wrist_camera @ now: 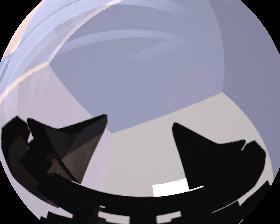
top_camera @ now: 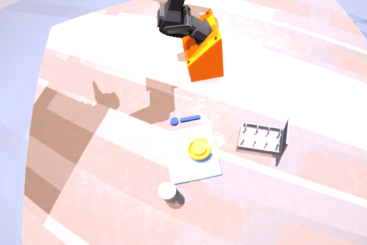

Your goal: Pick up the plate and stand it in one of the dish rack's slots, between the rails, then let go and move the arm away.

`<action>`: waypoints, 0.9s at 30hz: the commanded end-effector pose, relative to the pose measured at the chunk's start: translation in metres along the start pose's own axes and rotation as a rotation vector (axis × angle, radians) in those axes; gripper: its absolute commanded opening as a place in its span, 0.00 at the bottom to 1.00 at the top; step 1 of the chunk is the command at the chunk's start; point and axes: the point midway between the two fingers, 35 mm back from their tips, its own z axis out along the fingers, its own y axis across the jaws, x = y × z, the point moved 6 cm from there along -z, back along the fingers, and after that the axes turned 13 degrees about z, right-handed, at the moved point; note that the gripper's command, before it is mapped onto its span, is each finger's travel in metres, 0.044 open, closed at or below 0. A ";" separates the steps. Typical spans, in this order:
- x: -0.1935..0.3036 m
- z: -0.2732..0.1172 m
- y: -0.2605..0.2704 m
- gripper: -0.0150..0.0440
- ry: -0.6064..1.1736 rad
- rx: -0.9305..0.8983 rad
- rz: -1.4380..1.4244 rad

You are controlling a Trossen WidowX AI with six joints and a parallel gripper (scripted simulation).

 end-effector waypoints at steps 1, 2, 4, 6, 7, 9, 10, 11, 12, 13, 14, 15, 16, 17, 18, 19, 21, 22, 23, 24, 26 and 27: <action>-0.001 0.000 -0.001 0.93 0.000 0.002 -0.002; -0.003 0.001 -0.003 0.93 0.001 0.009 -0.006; -0.012 0.004 -0.011 0.93 0.003 0.035 -0.022; -0.024 0.009 -0.021 0.93 -0.001 0.062 -0.052; -0.031 0.011 -0.026 0.93 -0.004 0.076 -0.069; -0.045 0.017 -0.033 0.93 -0.026 0.090 -0.126; -0.052 0.019 -0.037 0.93 -0.037 0.097 -0.155; -0.054 0.019 -0.039 0.93 -0.033 0.105 -0.177; -0.056 0.018 -0.041 0.93 -0.029 0.115 -0.202; -0.059 0.017 -0.044 0.93 -0.024 0.124 -0.226; -0.062 0.017 -0.046 0.93 -0.023 0.133 -0.252; -0.066 0.017 -0.049 0.93 -0.022 0.143 -0.279; -0.070 0.017 -0.051 0.93 -0.021 0.152 -0.305; -0.076 0.018 -0.054 0.93 -0.029 0.160 -0.331; -0.083 0.020 -0.057 0.93 -0.039 0.168 -0.357; -0.090 0.022 -0.060 0.93 -0.049 0.176 -0.383; -0.103 0.026 -0.066 0.93 -0.068 0.193 -0.435; -0.110 0.027 -0.068 0.93 -0.077 0.203 -0.462; -0.116 0.028 -0.071 0.93 -0.086 0.212 -0.490; -0.123 0.029 -0.073 0.93 -0.095 0.223 -0.517; -0.137 0.031 -0.078 0.93 -0.113 0.244 -0.570; -0.143 0.032 -0.081 0.93 -0.121 0.255 -0.597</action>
